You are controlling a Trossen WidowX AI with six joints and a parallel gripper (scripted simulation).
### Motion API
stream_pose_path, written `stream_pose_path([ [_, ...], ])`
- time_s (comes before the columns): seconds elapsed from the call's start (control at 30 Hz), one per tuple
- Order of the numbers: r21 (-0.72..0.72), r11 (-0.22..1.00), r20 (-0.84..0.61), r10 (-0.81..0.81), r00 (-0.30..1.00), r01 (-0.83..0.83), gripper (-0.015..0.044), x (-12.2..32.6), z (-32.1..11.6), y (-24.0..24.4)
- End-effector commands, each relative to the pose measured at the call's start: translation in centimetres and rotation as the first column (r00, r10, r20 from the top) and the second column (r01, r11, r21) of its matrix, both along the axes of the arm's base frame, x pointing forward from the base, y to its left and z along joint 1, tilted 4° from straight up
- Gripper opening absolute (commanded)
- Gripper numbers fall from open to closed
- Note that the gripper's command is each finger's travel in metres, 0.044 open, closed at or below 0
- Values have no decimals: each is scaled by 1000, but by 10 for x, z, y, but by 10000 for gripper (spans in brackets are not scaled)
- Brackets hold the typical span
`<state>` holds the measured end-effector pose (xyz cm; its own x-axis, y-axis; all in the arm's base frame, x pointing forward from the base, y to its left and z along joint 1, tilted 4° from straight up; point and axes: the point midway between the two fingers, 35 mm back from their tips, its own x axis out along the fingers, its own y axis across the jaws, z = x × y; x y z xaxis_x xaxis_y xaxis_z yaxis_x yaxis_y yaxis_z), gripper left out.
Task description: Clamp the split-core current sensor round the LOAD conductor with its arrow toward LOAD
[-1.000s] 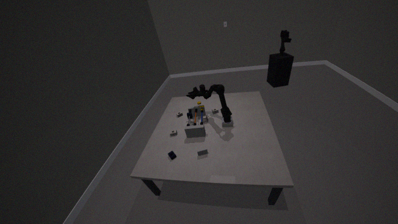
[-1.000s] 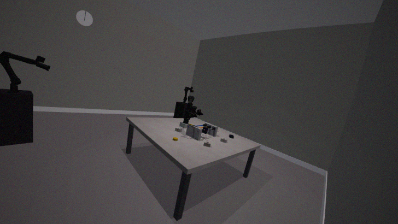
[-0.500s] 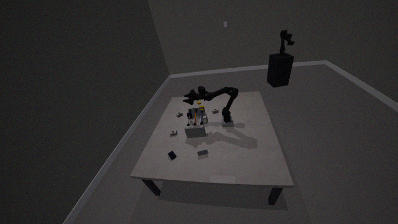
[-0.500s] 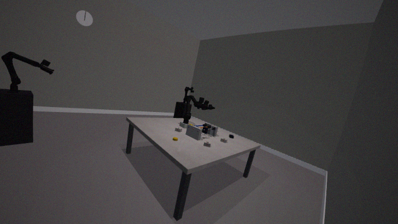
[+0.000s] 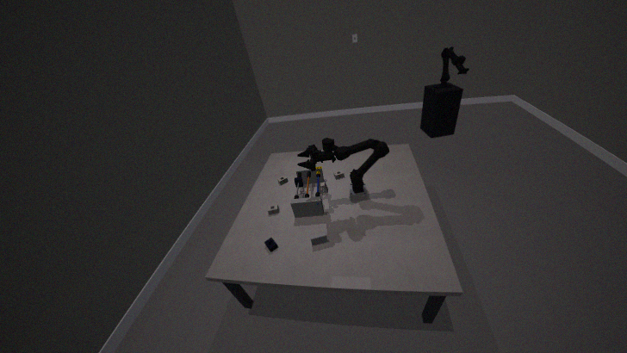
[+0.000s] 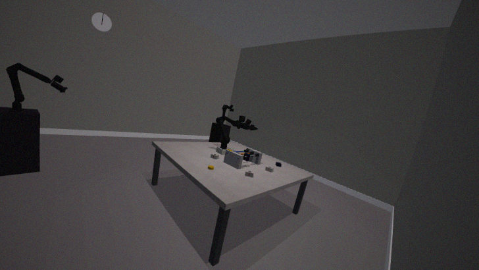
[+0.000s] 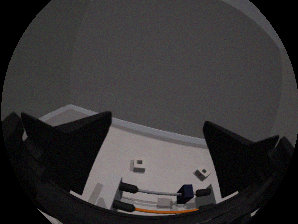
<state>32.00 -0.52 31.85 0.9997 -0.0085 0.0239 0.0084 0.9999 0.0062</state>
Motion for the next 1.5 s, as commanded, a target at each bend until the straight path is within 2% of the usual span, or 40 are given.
stream_pose_path([
  [0.0,-8,996,-137,-87,987,86,440,7,-19,-27],
  [0.1,-6,980,-330,-191,924,200,440,10,-49,-68],
  [0.23,0,940,-557,-284,781,342,440,-4,-85,-118],
  [0.47,13,867,-774,-307,554,499,440,-41,-120,-166],
  [0.67,28,778,-909,-240,339,627,440,-85,-143,-195],
  [0.77,34,743,-942,-199,269,669,440,-102,-148,-201],
  [1.47,34,743,-942,-199,269,669,440,-102,-148,-201],
])
